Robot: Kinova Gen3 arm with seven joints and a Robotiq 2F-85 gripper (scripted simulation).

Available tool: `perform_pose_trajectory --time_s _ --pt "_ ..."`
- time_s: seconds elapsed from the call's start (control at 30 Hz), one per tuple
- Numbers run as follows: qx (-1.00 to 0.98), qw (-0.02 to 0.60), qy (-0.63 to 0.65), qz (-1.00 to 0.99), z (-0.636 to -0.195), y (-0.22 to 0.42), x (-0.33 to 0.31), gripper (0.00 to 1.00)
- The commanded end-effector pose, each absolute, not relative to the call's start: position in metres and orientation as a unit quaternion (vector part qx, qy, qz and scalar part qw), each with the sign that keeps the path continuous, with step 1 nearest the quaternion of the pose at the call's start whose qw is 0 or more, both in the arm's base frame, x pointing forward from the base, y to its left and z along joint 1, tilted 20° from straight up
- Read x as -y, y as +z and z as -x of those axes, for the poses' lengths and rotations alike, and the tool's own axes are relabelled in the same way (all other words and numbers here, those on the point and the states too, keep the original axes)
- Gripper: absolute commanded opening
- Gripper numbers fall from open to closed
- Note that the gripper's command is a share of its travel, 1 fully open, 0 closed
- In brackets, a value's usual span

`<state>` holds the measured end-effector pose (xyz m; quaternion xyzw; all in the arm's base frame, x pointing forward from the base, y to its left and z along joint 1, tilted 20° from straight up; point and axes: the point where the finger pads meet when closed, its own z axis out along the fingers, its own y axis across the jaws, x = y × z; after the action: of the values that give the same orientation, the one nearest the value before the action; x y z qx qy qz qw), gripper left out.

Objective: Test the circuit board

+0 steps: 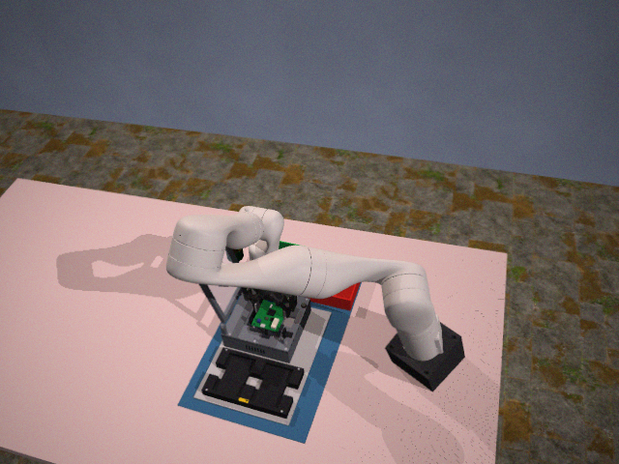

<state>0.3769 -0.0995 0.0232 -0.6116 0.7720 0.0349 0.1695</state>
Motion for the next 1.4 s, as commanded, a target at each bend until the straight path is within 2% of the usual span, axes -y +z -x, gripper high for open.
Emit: perform_pose_trajectory --time_s 0.0,1.37 --pt "-0.773 0.169 0.035 0.611 -0.3756 0.0220 0.0999 0.77" --pt "-0.773 0.169 0.035 0.611 -0.3765 0.0179 0.0988 0.77"
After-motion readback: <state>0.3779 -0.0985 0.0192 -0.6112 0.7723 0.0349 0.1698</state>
